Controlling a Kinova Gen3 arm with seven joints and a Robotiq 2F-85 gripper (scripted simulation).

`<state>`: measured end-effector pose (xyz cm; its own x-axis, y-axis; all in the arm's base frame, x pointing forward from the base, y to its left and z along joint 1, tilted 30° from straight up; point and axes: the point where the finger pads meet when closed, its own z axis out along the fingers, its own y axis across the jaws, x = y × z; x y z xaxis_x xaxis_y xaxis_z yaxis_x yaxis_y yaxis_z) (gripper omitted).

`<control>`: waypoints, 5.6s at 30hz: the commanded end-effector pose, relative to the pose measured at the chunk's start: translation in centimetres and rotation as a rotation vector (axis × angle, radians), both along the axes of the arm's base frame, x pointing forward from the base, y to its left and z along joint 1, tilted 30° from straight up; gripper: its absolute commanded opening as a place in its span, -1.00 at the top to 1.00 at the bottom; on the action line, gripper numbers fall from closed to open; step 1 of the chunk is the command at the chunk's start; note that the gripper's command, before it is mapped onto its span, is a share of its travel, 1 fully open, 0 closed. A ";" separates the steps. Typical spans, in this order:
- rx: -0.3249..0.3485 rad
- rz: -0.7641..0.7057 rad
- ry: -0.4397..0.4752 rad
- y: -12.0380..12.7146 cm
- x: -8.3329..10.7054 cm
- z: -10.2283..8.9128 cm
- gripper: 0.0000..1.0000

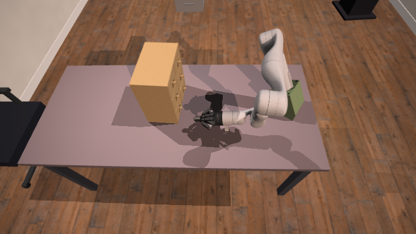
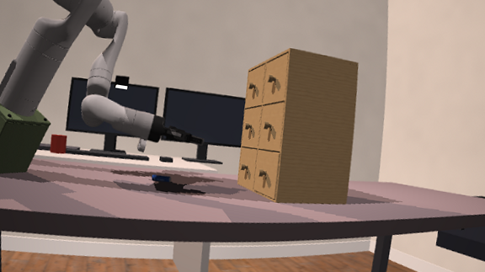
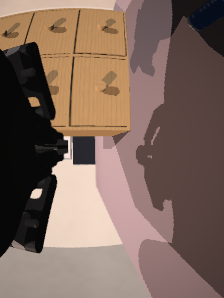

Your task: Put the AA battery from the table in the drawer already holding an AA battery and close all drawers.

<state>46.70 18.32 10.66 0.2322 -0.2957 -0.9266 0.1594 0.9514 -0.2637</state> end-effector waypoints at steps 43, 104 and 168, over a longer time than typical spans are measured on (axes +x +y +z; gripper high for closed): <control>0.012 0.008 -0.002 7.9 -0.5 -0.7 1.00; 0.012 0.008 -0.002 11.2 -0.7 -1.1 1.00; 0.162 -0.243 0.922 13.4 -8.5 2.6 1.00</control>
<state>37.66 31.33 11.80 -0.6369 -0.1417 -0.7578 0.1319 0.9485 -0.2882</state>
